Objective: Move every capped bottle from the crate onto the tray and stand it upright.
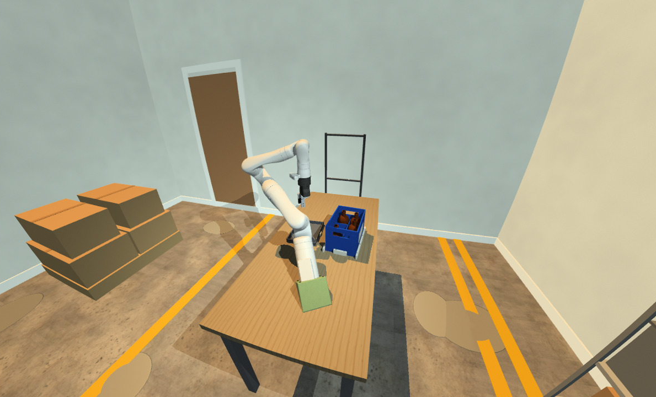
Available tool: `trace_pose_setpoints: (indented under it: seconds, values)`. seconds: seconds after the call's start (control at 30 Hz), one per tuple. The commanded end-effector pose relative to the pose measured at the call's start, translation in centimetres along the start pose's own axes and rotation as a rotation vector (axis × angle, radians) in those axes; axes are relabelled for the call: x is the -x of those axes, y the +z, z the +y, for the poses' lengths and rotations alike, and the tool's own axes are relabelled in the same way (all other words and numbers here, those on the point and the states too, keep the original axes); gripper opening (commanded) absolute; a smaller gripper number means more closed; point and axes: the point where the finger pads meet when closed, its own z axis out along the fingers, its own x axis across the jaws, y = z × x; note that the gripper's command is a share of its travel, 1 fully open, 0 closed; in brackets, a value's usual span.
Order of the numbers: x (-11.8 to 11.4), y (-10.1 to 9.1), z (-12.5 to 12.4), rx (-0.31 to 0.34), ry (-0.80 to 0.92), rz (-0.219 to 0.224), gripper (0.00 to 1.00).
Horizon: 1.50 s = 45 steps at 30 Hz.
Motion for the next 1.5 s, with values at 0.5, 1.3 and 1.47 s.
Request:
trace_pose_setpoints:
  seconds: [0.5, 1.3, 1.47]
  values:
    - [0.0, -2.6, 0.2, 0.002, -0.001, 0.0, 1.0]
    - [0.0, -2.6, 0.2, 0.002, -0.001, 0.0, 1.0]
    - [0.0, -2.6, 0.2, 0.002, -0.001, 0.0, 1.0]
